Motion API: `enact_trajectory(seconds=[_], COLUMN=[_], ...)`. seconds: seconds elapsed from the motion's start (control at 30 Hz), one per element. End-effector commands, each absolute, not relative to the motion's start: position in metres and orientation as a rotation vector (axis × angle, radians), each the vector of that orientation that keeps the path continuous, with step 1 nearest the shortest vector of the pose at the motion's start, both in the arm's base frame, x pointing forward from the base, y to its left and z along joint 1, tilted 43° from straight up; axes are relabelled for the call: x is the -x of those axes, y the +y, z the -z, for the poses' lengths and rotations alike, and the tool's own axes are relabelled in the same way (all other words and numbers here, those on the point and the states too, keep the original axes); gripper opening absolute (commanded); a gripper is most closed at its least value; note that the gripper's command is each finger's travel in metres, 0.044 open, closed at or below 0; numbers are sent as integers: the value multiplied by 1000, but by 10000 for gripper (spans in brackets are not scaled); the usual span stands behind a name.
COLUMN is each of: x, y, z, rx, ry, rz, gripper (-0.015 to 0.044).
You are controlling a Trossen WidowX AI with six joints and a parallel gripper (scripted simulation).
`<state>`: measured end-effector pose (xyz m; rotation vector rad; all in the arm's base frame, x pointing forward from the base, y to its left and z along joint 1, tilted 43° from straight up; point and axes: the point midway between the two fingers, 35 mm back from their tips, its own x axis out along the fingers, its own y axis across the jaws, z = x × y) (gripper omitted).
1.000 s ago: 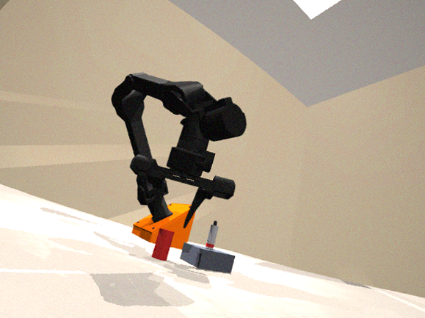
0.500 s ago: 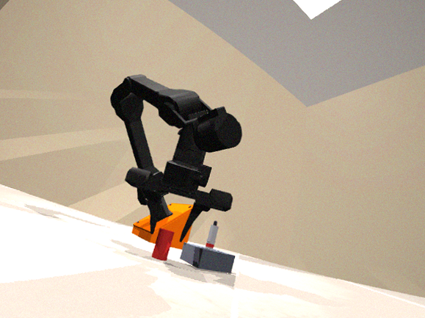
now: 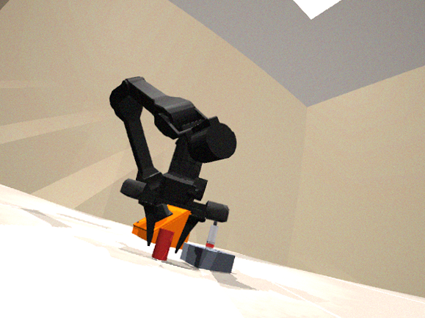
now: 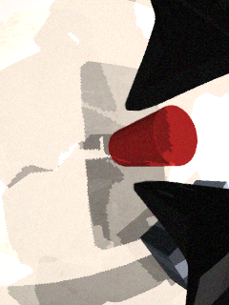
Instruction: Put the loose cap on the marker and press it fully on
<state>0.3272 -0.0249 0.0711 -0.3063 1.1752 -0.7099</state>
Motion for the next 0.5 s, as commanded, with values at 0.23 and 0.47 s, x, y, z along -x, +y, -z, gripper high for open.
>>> enact_trajectory(seconds=[0.23, 0.47], x=[-327, -326], y=[-26, -21], z=[-70, -74], rx=[314, 313], ry=[1176, 1177], rz=[710, 709], gripper=[91, 0])
